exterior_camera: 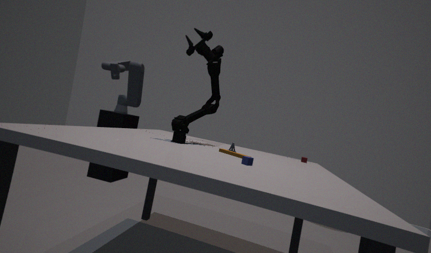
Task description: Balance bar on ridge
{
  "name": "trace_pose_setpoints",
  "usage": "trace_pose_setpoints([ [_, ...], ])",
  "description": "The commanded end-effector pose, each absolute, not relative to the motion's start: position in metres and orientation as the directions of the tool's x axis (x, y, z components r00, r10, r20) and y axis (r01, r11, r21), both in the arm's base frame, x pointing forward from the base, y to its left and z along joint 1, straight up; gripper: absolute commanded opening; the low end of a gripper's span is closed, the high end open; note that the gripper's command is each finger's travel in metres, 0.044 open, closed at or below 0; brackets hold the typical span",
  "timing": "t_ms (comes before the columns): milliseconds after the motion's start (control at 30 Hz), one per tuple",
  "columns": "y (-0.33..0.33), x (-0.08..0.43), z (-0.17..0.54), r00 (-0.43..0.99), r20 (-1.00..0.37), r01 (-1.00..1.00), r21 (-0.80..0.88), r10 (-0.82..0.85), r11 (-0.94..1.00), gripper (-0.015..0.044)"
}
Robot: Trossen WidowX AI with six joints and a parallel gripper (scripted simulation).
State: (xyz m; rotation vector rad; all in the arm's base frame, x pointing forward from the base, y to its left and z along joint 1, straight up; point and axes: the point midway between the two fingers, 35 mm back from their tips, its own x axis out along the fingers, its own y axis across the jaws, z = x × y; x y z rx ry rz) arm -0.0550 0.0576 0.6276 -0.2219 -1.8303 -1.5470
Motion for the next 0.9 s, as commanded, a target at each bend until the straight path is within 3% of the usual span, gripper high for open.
trace_pose_setpoints([
  [0, 0.022, -0.069, 0.624, -0.71, 0.568, 0.526, 0.821, -0.417, 0.222, 0.0315],
  [867, -0.15, -0.062, 0.586, -0.406, 0.311, 0.536, 0.843, -0.86, 0.052, 0.0315],
])
